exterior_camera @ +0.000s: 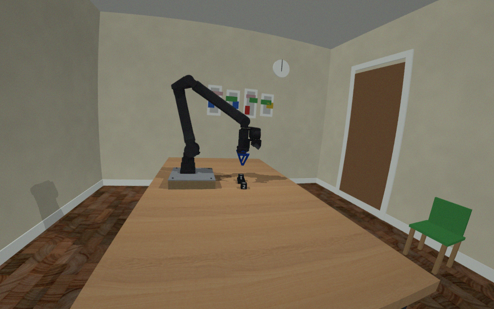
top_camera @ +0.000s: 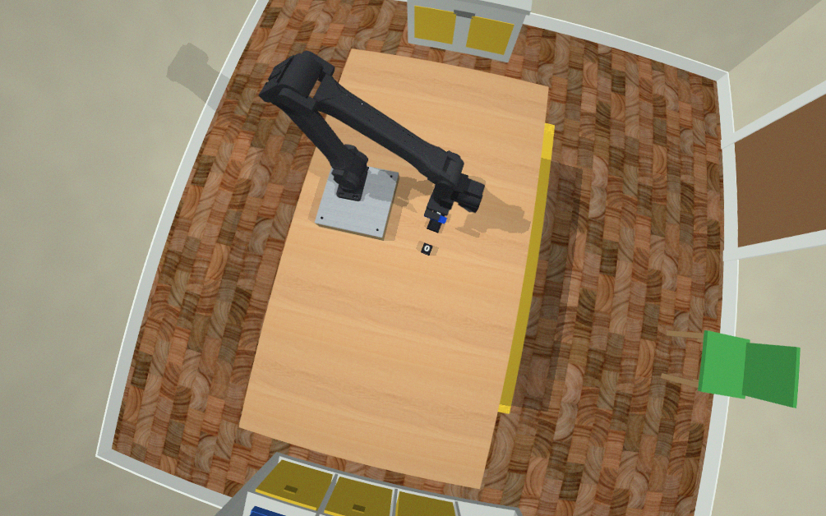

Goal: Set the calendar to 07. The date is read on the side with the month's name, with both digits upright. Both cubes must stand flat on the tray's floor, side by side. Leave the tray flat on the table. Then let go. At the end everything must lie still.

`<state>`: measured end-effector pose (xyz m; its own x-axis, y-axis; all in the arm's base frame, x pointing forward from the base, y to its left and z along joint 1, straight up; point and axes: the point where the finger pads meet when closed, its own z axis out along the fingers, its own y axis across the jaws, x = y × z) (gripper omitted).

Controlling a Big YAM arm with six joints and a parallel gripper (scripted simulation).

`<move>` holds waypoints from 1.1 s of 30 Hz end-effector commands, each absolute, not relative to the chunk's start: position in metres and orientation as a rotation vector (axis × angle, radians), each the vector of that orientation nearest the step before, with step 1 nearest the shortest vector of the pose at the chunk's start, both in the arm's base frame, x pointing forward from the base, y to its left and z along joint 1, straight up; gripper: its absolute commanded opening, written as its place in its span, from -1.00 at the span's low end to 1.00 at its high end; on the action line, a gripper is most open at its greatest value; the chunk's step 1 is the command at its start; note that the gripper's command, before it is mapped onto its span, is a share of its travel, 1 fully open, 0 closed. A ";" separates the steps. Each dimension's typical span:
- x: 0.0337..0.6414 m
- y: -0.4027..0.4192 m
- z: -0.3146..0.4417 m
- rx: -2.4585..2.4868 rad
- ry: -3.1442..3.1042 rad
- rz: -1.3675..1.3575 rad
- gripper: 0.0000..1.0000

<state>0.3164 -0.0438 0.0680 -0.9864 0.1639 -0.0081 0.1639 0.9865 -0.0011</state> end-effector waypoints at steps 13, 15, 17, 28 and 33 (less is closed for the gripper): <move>0.345 -0.070 0.083 0.610 3.006 -0.002 1.00; 0.345 -0.078 0.082 0.735 2.978 -0.001 1.00; 0.345 -0.085 0.081 0.855 2.946 0.001 1.00; 0.342 -0.116 0.077 1.348 2.757 0.009 1.00; 0.339 -0.130 0.075 1.571 2.637 0.015 1.00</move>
